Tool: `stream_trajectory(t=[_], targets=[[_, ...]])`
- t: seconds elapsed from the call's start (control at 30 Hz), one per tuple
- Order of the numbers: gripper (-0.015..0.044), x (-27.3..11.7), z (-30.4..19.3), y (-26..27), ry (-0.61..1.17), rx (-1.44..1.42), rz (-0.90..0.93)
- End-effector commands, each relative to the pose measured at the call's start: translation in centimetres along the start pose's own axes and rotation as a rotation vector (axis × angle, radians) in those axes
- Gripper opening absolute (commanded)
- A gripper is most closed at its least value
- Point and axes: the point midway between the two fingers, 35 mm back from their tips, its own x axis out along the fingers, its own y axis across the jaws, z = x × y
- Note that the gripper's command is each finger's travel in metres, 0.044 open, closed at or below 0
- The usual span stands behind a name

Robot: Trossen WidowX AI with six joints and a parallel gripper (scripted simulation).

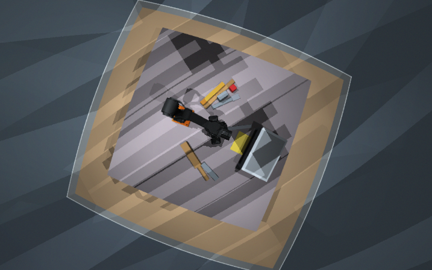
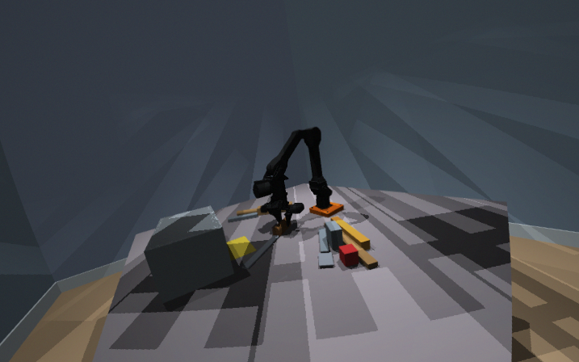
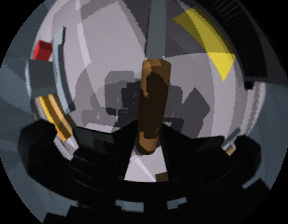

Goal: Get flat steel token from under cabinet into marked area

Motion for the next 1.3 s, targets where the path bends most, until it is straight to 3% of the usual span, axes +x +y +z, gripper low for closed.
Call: stream_trajectory(t=[0.0,1.27], targets=[[0.0,-0.1,-0.1,-0.5,-0.003,0.004,-0.003],[0.0,-0.1,-2.2,-3.5,-0.001,0.003,-0.005]])
